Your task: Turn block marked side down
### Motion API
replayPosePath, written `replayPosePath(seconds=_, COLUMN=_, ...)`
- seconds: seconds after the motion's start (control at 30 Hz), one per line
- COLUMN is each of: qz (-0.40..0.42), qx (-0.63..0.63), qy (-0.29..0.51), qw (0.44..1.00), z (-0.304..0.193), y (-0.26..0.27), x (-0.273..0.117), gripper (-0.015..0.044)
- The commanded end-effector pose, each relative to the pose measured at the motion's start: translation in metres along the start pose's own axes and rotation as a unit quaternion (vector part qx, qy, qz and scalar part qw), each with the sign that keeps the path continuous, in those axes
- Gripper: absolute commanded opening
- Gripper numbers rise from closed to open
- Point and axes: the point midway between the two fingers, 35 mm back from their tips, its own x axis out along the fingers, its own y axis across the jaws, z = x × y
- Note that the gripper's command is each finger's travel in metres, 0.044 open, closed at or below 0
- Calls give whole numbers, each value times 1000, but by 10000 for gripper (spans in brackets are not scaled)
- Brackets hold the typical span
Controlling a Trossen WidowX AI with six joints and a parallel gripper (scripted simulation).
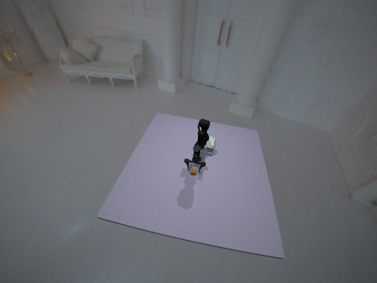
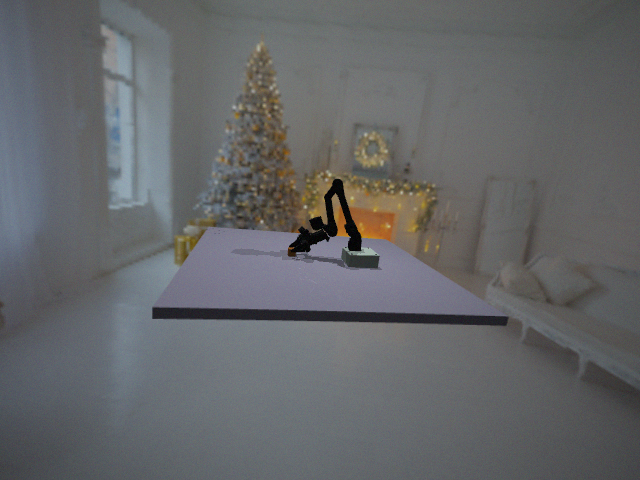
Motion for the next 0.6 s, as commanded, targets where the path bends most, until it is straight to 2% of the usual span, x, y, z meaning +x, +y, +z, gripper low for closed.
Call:
replayPosePath(seconds=0.0, qz=1, qx=3, qy=0, qw=1000, z=0, y=0, x=0, gripper=440)
replayPosePath(seconds=0.23, qz=1, qx=3, qy=8, qw=1000, z=1, y=0, x=3, gripper=440)
replayPosePath(seconds=0.4, qz=0, qx=4, qy=77, qw=997, z=12, y=-3, x=12, gripper=440)
replayPosePath(seconds=0.57, qz=0, qx=4, qy=155, qw=988, z=28, y=-4, x=1, gripper=440)
